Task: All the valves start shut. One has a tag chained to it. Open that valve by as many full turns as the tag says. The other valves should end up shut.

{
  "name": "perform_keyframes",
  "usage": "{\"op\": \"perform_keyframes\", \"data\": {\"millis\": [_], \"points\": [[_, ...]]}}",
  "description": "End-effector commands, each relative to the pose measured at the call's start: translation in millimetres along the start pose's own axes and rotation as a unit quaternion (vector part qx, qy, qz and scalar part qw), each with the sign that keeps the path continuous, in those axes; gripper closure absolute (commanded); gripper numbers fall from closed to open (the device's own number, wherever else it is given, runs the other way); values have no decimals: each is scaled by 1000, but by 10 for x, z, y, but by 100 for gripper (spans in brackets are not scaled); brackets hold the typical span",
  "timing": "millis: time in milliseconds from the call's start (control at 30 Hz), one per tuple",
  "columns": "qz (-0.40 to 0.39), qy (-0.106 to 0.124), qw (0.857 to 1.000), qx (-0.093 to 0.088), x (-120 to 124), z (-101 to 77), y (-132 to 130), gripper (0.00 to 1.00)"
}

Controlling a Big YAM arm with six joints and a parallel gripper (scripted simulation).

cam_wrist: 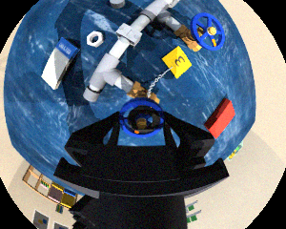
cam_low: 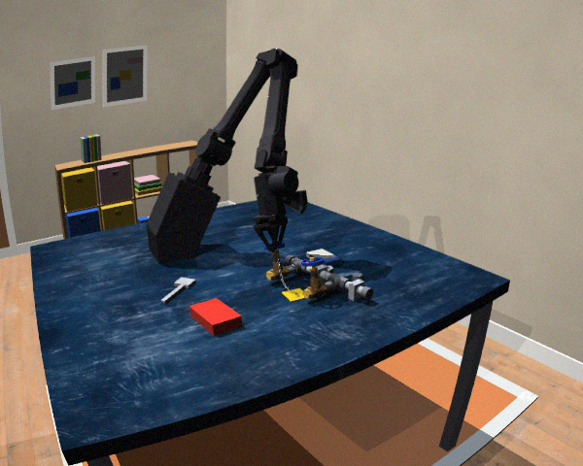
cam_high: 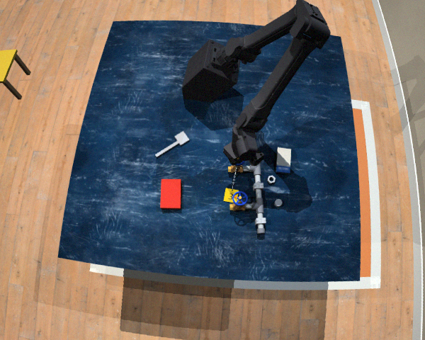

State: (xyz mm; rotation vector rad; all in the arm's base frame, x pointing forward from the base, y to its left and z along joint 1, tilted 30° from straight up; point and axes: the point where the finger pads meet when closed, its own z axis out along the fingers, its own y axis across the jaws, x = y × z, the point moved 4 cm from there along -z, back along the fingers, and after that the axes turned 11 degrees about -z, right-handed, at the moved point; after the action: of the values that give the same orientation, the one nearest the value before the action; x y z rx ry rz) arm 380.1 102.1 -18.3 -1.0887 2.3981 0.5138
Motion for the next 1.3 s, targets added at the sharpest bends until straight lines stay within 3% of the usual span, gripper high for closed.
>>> {"op": "perform_keyframes", "data": {"millis": [0, 100, 133, 333, 1267], "points": [[-176, -1, 984, 2, -46, 1, -32, 100], [-197, -1, 980, 2, -46, 1, -32, 100], [-251, 0, 968, 2, -46, 1, -33, 100], [-370, 2, 929, -1, -47, 2, -35, 100], [-370, 3, 929, 0, -45, 2, -36, 100]]}}
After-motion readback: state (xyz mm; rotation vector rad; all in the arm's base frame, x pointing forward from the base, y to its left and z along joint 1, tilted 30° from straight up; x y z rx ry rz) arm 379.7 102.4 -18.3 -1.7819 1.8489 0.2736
